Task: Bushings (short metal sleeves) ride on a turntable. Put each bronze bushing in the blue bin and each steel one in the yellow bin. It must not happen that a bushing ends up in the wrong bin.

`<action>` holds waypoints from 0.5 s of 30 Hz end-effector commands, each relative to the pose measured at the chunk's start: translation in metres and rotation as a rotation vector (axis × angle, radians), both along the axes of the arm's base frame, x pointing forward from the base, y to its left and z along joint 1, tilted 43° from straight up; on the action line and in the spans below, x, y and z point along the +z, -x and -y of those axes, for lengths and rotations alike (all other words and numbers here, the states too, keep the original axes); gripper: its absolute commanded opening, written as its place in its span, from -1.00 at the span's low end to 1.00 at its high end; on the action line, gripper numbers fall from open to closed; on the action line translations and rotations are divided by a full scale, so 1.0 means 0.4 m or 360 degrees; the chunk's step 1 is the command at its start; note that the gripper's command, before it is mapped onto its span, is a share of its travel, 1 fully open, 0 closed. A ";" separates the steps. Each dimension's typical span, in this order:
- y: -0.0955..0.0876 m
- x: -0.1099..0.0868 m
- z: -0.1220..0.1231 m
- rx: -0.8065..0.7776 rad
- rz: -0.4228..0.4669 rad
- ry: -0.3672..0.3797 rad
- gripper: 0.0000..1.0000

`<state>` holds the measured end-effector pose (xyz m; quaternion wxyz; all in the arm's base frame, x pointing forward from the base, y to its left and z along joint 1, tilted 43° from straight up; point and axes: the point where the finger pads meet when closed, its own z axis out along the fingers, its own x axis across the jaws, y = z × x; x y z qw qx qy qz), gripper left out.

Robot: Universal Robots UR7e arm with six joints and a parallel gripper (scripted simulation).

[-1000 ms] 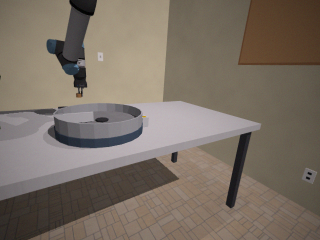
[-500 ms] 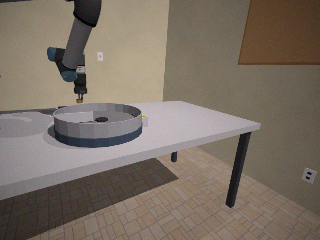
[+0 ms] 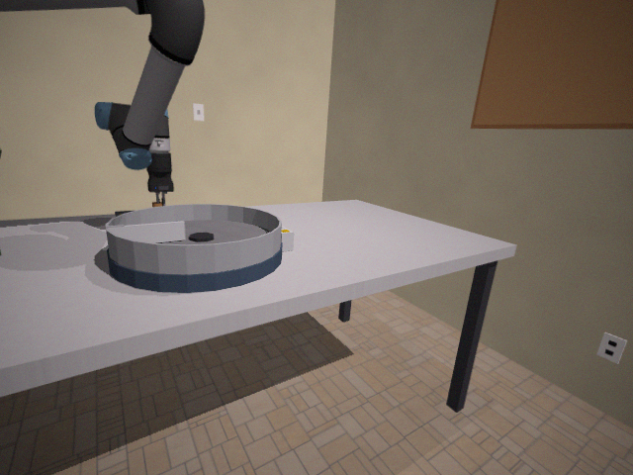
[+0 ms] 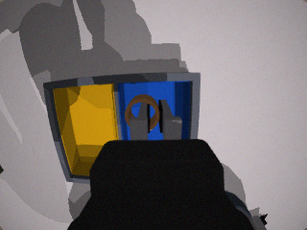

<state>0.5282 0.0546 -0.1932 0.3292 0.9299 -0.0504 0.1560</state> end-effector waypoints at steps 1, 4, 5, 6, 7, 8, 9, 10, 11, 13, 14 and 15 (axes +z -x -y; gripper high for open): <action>-0.003 -0.005 0.003 0.0001 0.0002 0.0000 -1.00; -0.005 -0.010 0.006 0.0001 0.0002 0.0000 -1.00; -0.005 -0.010 0.006 0.0001 0.0002 0.0000 -1.00; -0.005 -0.010 0.006 0.0001 0.0002 0.0000 -1.00; -0.005 -0.010 0.006 0.0001 0.0002 0.0000 -1.00; -0.006 -0.012 0.008 0.0001 0.0002 0.0000 -1.00; -0.007 -0.015 0.010 0.0001 0.0002 0.0000 -1.00; -0.008 -0.017 0.012 0.0002 0.0002 0.0000 -1.00; -0.009 -0.020 0.013 0.0002 0.0002 0.0000 -1.00; -0.010 -0.023 0.015 0.0002 0.0002 0.0000 -1.00; -0.010 -0.023 0.015 0.0002 0.0002 0.0000 -1.00; -0.010 -0.023 0.015 0.0002 0.0002 0.0000 -1.00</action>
